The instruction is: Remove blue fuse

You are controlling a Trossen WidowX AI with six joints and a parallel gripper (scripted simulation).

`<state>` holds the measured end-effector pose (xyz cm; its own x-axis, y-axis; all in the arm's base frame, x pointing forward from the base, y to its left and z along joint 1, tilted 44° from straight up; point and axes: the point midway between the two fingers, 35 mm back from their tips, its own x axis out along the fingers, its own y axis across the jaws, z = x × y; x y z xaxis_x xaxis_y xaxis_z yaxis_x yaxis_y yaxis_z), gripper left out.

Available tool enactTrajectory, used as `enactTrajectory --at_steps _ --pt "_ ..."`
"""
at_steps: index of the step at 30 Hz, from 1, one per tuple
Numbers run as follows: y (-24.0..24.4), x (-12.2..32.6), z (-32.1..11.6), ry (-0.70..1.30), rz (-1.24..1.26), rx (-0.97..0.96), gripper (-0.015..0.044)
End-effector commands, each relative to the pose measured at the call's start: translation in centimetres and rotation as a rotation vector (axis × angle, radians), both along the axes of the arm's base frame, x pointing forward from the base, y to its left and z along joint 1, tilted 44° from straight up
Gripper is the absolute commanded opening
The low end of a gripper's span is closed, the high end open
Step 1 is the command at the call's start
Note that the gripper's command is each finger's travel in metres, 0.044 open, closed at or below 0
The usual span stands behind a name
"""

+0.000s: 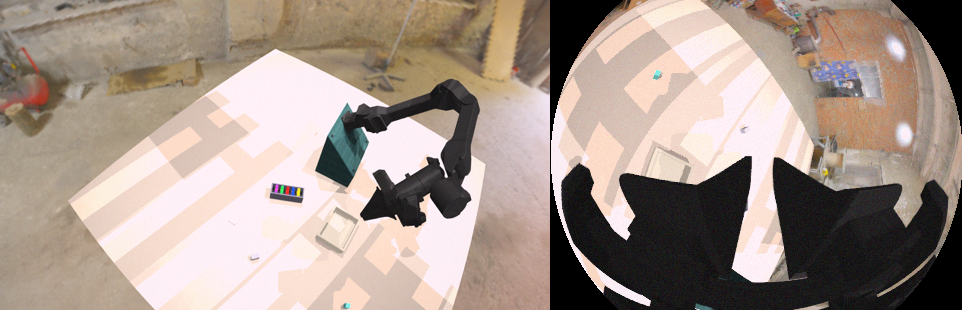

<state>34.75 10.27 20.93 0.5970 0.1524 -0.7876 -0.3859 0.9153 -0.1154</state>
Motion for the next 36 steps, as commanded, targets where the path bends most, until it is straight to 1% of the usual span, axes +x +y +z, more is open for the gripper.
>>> enactTrajectory --at_steps 1,4,8,13,16,18,36 --pt "-1.0 0.9 -6.9 0.178 0.096 -0.001 0.007" --pt "-2.0 0.7 -12.3 0.317 0.175 0.038 0.007" --pt "-3.4 -0.9 -19.0 0.477 0.267 0.146 0.007" --pt "-4.8 -4.2 -25.9 0.615 0.349 0.353 0.007" --pt "-5.3 -6.5 -29.0 0.655 0.374 0.497 0.007" --pt "-5.3 -7.0 -29.6 0.66 0.378 0.533 0.007" --pt "-4.4 -7.0 -30.0 0.66 0.378 0.533 0.007"
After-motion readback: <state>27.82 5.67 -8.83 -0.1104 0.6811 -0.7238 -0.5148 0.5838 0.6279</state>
